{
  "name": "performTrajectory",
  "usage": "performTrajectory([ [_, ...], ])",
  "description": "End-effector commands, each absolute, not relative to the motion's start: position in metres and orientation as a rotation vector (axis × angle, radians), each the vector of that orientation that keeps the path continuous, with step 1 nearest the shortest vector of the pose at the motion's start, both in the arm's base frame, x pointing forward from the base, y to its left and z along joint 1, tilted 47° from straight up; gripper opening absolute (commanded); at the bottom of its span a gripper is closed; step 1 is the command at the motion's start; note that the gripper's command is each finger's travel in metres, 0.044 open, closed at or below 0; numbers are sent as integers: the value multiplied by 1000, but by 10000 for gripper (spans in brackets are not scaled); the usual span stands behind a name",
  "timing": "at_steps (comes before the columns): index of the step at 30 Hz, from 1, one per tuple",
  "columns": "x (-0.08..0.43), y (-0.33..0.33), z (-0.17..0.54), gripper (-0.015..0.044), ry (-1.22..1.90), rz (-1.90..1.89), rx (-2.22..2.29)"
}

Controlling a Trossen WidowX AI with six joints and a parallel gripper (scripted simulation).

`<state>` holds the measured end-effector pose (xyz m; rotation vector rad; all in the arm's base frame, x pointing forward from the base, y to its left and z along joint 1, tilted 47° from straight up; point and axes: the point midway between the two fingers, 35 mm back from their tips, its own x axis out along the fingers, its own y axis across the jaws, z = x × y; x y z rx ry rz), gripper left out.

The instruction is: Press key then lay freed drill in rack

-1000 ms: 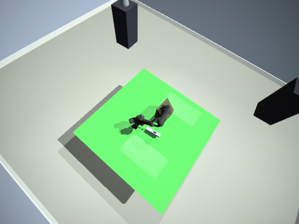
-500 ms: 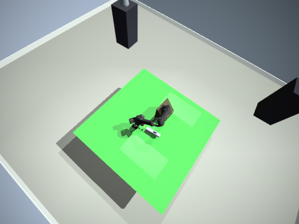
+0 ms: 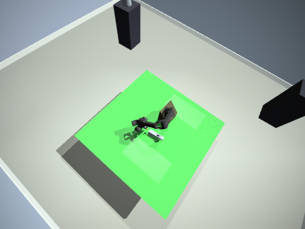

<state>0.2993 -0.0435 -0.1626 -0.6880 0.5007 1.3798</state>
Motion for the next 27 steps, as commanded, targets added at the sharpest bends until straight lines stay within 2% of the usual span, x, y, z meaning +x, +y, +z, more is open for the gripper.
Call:
performTrajectory([
  [1,298,-46,-161,0,503,1378,-689],
  [27,295,-53,-154,0,503,1377,-690],
])
